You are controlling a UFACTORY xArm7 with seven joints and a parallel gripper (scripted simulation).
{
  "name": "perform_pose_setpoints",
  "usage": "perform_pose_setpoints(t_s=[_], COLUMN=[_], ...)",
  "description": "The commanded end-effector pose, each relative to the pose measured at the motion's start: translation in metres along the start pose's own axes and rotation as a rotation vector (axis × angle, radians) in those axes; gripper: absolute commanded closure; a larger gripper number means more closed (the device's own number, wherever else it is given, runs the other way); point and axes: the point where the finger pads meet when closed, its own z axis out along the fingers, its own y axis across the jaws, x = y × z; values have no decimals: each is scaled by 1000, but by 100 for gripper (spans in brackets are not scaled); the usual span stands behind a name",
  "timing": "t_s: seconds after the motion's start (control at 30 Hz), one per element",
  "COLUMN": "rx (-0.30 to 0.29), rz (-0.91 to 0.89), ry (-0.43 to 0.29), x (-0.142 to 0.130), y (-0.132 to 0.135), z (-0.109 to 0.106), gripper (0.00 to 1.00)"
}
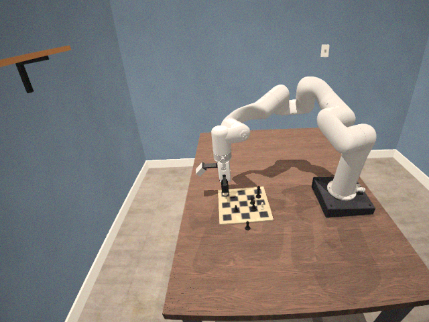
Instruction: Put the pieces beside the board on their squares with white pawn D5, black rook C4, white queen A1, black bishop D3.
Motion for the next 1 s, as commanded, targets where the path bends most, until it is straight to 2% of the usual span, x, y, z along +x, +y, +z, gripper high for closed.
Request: perform_pose_setpoints(t_s=[0.0,0.07,0.13,0.47,0.77,0.8,0.97], rx=[-1,-1,-1,-1,-1,-1,-1], rz=[0,0,0,0,0,0,0], ry=[5,5,5,5,5,5,5], x=[2,2,2,1,1,1,1], y=[0,0,0,0,0,0,0], z=[-17,-27,-27,-75,-83,-83,-83], gripper=[58,58,58,58,58,0,0])
